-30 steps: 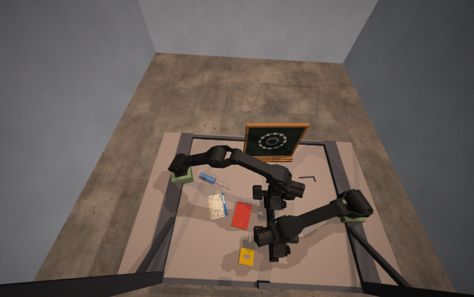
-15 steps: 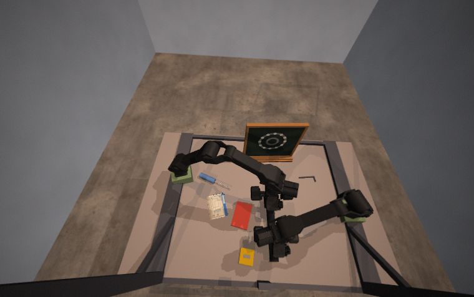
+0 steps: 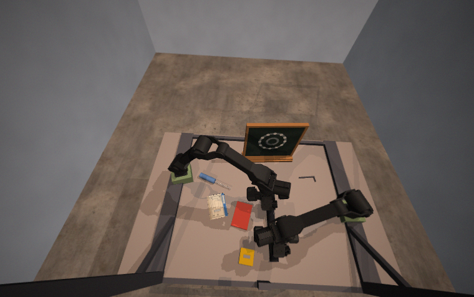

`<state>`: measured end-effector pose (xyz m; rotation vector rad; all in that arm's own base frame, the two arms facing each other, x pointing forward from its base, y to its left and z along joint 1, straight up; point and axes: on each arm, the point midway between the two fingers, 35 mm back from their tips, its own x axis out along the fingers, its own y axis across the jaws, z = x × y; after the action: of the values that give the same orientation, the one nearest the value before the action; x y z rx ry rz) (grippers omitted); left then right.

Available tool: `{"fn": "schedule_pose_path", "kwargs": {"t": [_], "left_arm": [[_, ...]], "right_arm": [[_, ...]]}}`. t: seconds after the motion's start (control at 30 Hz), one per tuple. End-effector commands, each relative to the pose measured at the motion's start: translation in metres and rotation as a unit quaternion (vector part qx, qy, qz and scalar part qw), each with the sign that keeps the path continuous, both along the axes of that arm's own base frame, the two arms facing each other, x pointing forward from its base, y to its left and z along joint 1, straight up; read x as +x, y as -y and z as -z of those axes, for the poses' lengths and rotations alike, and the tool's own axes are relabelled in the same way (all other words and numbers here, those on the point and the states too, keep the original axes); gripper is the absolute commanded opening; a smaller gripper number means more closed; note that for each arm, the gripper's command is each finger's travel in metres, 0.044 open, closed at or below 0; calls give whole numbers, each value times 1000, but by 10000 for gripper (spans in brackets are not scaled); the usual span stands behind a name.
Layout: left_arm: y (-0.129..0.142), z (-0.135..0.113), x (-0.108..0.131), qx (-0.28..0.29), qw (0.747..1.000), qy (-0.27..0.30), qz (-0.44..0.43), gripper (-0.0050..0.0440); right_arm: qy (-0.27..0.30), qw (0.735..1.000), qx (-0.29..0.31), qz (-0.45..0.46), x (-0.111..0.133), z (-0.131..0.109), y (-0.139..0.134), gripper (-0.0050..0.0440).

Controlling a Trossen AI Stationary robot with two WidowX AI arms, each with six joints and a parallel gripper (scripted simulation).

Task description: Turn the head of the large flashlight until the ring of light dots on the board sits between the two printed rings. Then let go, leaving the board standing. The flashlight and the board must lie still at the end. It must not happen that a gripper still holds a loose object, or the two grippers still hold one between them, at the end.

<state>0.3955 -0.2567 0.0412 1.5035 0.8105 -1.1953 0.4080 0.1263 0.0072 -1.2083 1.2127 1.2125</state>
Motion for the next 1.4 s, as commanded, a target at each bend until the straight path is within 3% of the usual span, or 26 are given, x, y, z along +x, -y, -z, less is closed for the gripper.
{"fn": "schedule_pose_path", "kwargs": {"t": [0.0,0.2,0.87,1.37], "left_arm": [[-2,-12,-5,-13,999,31,-2,440],[-1,-17,-4,-23,998,53,-3,440],[-3,-9,-6,-14,999,39,-4,440],[-1,11,1,-13,999,37,-3,440]], "right_arm": [[19,1000,8,-1,5,-16,-2,130],[19,1000,8,-1,5,-16,-2,130],[19,1000,8,-1,5,-16,-2,130],[19,1000,8,-1,5,-16,-2,130]]}}
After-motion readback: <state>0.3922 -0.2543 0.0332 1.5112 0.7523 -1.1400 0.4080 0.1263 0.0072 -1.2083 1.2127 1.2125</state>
